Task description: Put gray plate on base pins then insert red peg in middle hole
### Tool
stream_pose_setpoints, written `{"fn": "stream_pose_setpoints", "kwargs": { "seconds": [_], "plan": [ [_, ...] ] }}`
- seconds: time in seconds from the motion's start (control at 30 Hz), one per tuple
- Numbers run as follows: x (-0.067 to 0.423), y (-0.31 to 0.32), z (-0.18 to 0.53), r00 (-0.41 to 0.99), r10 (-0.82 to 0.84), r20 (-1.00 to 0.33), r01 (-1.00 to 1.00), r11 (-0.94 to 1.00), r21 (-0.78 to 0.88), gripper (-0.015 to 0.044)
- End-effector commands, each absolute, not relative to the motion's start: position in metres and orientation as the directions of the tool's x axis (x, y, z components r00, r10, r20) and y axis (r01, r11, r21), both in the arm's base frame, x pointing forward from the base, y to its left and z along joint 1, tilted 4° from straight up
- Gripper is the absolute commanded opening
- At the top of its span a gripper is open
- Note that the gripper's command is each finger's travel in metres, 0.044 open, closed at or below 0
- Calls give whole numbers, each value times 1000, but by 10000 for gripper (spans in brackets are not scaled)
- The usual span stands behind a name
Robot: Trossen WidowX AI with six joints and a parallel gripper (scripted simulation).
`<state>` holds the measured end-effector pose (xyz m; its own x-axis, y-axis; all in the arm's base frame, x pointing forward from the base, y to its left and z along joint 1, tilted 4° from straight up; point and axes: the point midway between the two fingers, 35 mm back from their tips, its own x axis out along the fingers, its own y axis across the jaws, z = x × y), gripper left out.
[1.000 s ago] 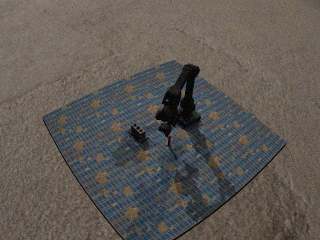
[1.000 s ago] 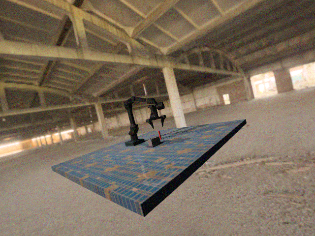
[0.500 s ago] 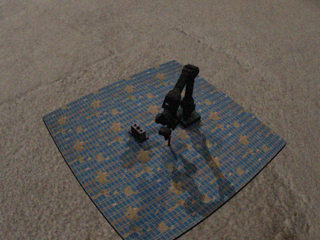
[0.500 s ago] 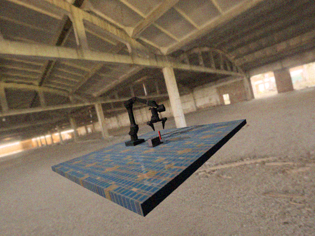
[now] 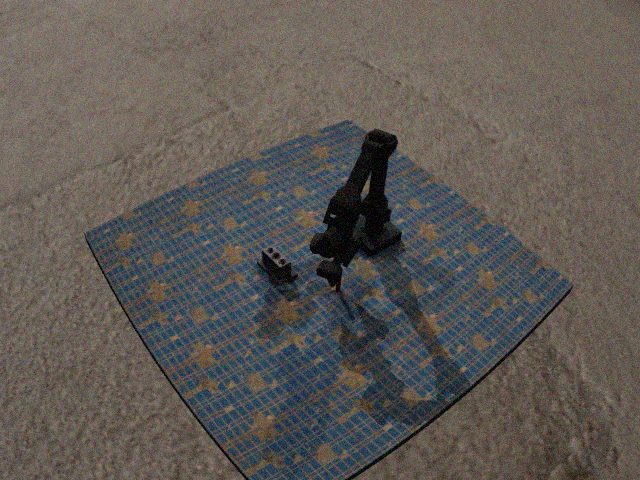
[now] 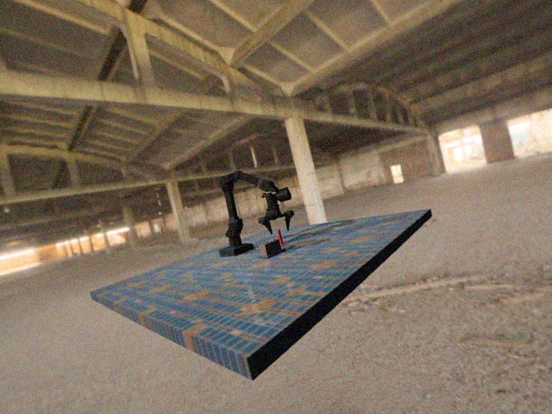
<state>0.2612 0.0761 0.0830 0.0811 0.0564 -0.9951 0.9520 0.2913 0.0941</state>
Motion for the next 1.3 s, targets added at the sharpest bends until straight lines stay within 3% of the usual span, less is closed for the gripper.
{"fn": "stream_pose_setpoints", "kwargs": {
  "seconds": [0.0,0.33,0.83,1.07,1.27],
  "plan": [
    [259,75,74,71,48,-996,954,288,82,440],
    [259,76,61,71,48,-996,954,288,82,440],
    [259,76,61,71,48,-996,954,288,82,46],
    [259,76,61,71,48,-996,954,288,82,0],
    [260,76,65,71,48,-996,954,288,82,0]
  ]
}}
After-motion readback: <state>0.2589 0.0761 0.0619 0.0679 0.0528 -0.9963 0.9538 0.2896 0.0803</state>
